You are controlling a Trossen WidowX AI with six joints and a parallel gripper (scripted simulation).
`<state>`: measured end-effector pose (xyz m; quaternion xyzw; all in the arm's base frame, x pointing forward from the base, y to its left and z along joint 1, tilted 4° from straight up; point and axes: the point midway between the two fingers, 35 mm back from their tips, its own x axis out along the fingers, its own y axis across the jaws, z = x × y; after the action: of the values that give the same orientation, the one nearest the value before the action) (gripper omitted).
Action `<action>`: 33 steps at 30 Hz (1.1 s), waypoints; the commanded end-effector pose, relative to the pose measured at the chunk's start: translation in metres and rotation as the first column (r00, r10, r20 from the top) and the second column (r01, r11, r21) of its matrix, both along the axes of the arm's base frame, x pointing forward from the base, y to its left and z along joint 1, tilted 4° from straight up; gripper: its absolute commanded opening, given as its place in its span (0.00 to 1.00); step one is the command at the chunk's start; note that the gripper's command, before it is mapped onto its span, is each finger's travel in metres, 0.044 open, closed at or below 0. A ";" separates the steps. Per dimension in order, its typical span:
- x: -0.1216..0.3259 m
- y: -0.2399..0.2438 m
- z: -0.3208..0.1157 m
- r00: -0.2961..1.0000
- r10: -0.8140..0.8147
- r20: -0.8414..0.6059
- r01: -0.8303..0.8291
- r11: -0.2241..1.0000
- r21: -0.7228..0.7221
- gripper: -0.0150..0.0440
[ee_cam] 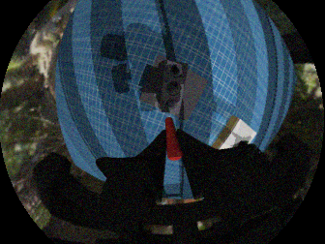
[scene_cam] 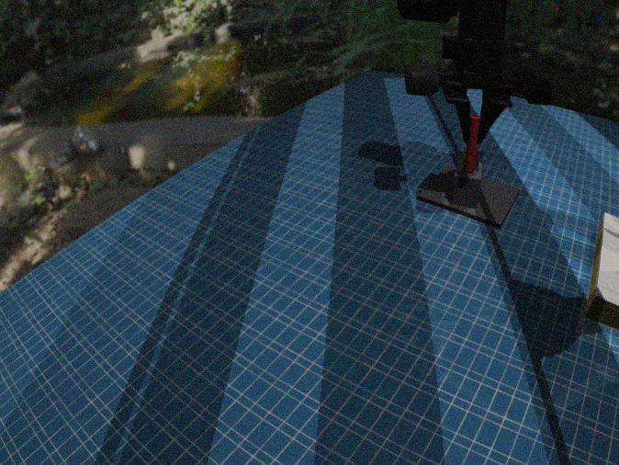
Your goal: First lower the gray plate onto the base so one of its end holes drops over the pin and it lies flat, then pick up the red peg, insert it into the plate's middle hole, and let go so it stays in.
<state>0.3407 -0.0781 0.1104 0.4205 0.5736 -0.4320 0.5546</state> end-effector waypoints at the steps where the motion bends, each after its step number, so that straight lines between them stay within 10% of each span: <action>1: 0.003 -0.016 -0.001 1.000 0.004 -0.004 -0.004 1.000 -0.005 0.25; 33: 0.005 -0.056 -0.003 1.000 0.005 -0.006 -0.005 1.000 -0.007 0.25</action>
<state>0.3461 -0.1333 0.1075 0.4191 0.5730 -0.4339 0.5548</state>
